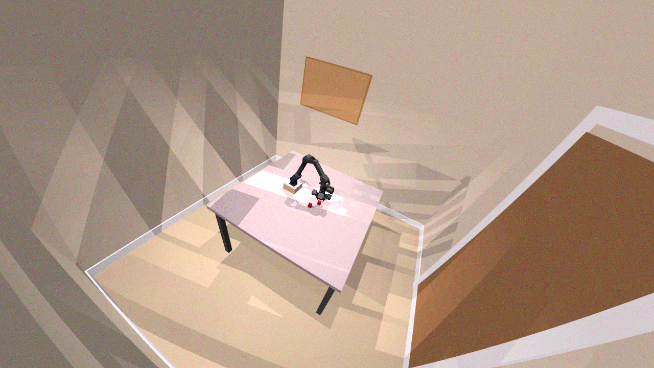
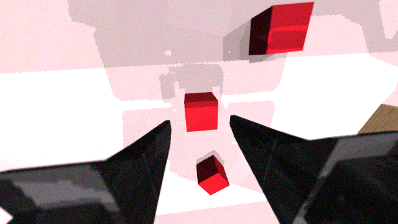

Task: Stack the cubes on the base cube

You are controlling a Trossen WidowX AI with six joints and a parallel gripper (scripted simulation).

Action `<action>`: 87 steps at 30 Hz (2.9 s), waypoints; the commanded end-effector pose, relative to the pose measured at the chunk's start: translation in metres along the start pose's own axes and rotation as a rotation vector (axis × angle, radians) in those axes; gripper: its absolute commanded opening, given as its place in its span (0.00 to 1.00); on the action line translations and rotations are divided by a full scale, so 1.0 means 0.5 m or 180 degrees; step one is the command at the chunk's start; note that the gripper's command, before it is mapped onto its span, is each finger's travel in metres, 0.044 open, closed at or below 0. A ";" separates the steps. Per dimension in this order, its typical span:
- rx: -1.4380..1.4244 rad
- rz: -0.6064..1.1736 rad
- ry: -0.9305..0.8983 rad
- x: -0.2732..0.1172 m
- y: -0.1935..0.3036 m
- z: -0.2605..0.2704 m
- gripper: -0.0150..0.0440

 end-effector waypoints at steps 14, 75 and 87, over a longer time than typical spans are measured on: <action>0.0008 0.0029 0.0010 0.058 0.004 -0.004 0.70; -0.1049 0.0034 0.0002 -0.137 0.048 0.019 0.43; -0.2546 0.0042 -0.0012 -0.105 0.117 0.038 0.43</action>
Point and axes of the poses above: the point midway between the two fingers, 35 mm back from their tips, its own x axis out along the fingers, its own z axis across the jaws, y = z × x, the point moved 4 cm from there along -x, back along the fingers, and after that the axes turned 12 degrees about -x, right-handed, at the moved point
